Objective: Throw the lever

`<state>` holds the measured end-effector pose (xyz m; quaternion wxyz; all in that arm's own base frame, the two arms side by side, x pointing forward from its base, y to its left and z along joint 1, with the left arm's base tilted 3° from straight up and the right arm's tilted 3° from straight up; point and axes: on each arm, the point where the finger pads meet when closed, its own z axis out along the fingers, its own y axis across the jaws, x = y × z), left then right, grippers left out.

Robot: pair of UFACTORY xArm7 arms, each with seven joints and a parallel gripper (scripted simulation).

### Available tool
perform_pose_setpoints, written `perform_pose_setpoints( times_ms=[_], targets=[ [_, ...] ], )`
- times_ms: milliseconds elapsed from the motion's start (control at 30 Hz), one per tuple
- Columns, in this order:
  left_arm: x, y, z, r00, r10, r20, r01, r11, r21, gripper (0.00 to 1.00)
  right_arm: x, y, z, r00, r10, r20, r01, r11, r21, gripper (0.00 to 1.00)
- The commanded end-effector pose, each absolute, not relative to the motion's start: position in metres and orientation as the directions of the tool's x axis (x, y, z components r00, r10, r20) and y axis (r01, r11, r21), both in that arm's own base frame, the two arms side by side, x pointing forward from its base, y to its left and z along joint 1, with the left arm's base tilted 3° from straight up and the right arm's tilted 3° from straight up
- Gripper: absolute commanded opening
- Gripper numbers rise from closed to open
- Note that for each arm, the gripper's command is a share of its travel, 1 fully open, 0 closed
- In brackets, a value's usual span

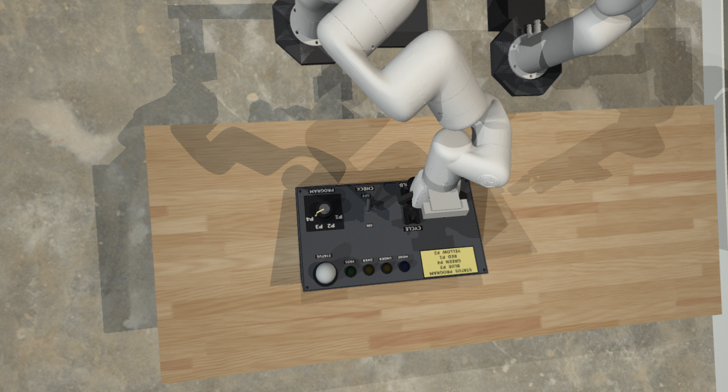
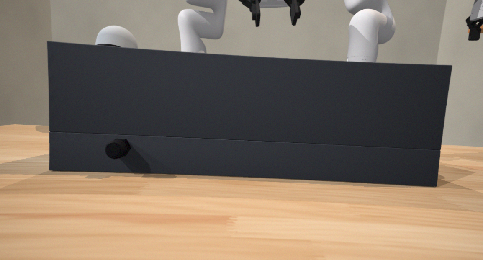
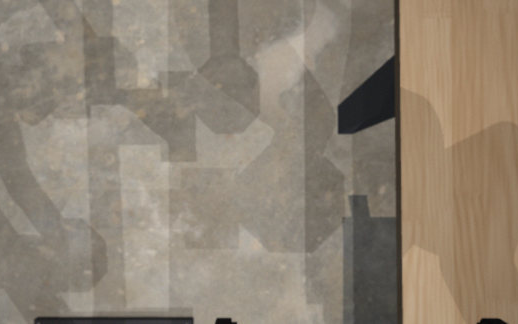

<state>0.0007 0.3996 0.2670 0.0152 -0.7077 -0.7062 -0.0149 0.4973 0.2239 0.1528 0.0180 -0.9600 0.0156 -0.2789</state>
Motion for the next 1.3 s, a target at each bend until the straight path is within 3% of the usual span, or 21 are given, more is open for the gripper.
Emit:
perform_pose_setpoints(
  times_ms=[0,333,567,800,1033,1267],
  targets=[
    [0.001,0.4,0.268,0.002,0.999,0.046,1.0,-0.002,0.0,1.0,0.55,0.222,0.19,0.743,-0.074,0.665,0.021,-0.991,-0.134,0.77],
    [0.001,0.4,0.268,0.002,0.999,0.046,1.0,-0.002,0.0,1.0,0.608,0.226,0.273,0.619,-0.08,0.781,0.222,-0.937,-0.271,0.77],
    [0.001,0.4,0.268,0.002,0.999,0.046,1.0,-0.002,0.0,1.0,0.593,0.221,0.313,0.687,0.035,0.726,0.391,-0.86,-0.329,0.77],
    [0.001,0.4,0.268,0.002,0.999,0.046,1.0,-0.002,0.0,1.0,0.54,0.177,0.296,0.727,0.058,0.684,0.338,-0.898,-0.283,0.77],
    [0.001,0.4,0.268,0.002,0.999,0.046,1.0,-0.002,0.0,1.0,0.49,0.107,0.271,0.779,0.017,0.627,0.156,-0.974,-0.166,0.77],
    [0.001,0.4,0.268,0.002,0.999,0.046,1.0,-0.002,0.0,1.0,0.453,0.043,0.237,0.774,0.108,0.623,0.071,-0.994,0.084,0.77]
  ],
)
